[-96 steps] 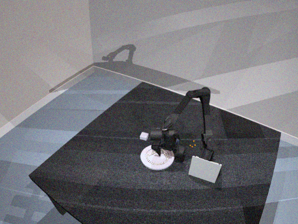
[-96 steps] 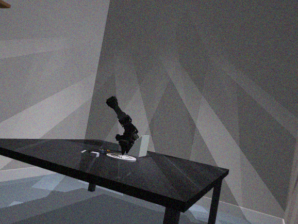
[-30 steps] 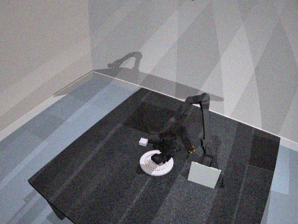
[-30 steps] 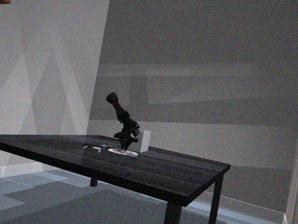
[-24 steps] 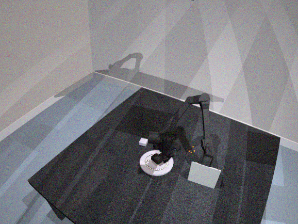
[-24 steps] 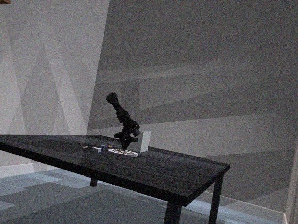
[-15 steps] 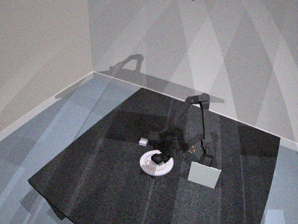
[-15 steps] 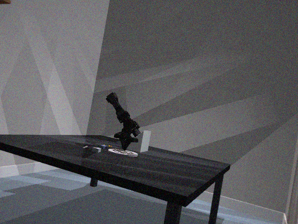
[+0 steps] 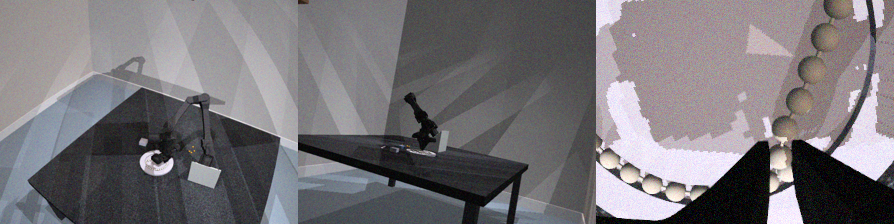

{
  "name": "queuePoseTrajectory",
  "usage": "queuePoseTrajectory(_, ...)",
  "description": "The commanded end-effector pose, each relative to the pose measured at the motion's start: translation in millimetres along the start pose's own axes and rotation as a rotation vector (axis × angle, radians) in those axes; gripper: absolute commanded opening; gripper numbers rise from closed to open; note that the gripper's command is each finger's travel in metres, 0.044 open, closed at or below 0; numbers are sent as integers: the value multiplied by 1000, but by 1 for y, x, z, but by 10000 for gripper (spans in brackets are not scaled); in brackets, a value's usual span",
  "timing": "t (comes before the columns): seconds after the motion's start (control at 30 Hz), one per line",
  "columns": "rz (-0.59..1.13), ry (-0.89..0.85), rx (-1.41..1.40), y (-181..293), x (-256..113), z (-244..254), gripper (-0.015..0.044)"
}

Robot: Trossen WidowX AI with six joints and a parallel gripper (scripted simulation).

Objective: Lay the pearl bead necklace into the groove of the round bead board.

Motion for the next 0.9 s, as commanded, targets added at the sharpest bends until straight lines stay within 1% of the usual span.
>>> queuePoseTrajectory(0.0, 0, 0, 1, 0, 0, 0, 0)
queuePoseTrajectory(0.2, 3, 7, -6, 2, -6, -1, 0)
queuePoseTrajectory(0.43, 3, 7, -7, 7, -6, -11, 0)
queuePoseTrajectory(0.87, 3, 7, -7, 8, -2, -12, 0)
Point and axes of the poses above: the point midway between the two fingers, 35 mm back from their tips, its own x axis out along the fingers, its own z axis across the jaws, y = z × x, the point moved 4 cm from there along -x, back along the fingers, and after that the axes turned 13 degrees about -x, right-handed, at the moved point
